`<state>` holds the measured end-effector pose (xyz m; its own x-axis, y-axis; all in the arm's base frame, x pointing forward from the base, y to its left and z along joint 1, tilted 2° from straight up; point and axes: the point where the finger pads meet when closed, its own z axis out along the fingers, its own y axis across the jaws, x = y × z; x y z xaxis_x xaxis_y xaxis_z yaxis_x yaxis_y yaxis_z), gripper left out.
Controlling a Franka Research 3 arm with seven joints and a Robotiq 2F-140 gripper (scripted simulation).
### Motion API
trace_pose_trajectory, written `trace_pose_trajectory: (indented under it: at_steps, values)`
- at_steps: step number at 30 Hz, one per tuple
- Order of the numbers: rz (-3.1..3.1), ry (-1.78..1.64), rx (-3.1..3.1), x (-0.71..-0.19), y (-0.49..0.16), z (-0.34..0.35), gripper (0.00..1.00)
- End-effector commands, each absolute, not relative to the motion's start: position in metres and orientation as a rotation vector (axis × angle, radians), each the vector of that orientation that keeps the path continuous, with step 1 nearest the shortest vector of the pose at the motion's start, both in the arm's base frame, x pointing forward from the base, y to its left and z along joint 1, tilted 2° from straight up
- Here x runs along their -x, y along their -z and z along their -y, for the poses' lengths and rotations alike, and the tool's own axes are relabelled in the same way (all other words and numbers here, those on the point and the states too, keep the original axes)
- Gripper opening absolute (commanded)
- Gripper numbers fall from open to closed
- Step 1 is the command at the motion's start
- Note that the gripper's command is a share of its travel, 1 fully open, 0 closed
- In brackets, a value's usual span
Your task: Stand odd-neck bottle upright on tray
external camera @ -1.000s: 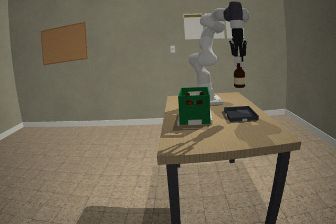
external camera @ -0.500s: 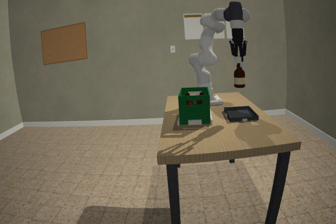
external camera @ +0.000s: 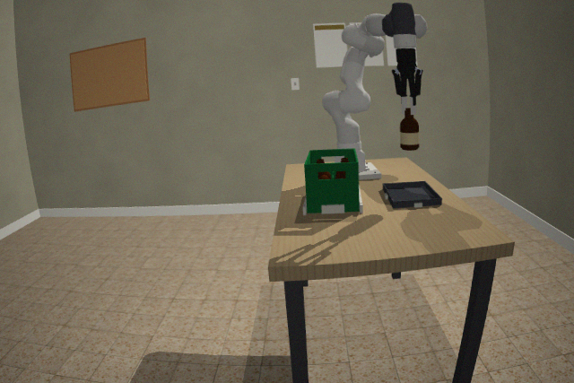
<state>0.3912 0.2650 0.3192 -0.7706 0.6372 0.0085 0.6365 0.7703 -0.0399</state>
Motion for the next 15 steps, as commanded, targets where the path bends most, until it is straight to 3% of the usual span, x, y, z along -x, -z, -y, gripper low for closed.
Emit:
trace_pose_trajectory:
  at_steps: [1,15]
  values:
    - [2.935,-0.042,1.068,-0.394,-0.3208,-0.2678,0.1]
    - [2.935,-0.042,1.068,-0.3951,-0.3201,-0.271,0.1]
